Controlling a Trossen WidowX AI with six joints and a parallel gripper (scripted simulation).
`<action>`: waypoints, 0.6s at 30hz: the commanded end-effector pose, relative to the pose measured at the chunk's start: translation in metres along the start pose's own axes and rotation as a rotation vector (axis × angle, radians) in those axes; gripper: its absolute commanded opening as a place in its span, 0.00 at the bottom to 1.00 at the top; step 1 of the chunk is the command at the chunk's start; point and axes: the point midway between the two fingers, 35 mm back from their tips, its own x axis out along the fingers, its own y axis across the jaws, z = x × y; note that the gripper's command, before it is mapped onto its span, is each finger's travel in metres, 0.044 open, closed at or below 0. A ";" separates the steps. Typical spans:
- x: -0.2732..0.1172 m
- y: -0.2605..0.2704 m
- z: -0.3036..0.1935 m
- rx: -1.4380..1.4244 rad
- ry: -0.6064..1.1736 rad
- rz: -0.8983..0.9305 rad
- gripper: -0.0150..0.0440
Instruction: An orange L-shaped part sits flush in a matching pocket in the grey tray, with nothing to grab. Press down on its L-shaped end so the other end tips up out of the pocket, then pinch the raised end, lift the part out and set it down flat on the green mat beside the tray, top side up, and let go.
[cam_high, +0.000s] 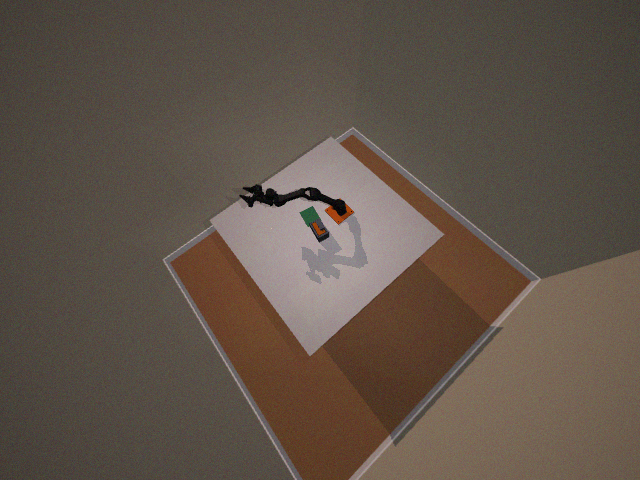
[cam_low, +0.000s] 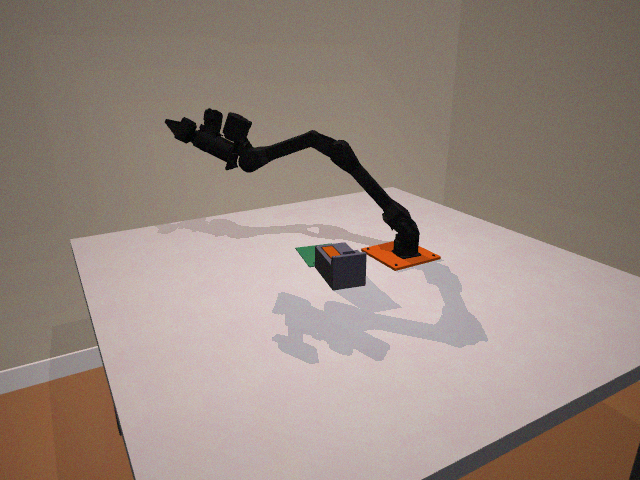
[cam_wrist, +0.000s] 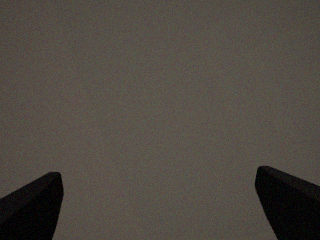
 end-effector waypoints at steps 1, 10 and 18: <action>-0.001 0.002 -0.001 0.001 0.009 0.002 0.89; -0.075 0.098 -0.073 -0.022 0.488 0.110 0.56; -0.182 0.154 -0.110 -0.090 0.892 0.198 0.56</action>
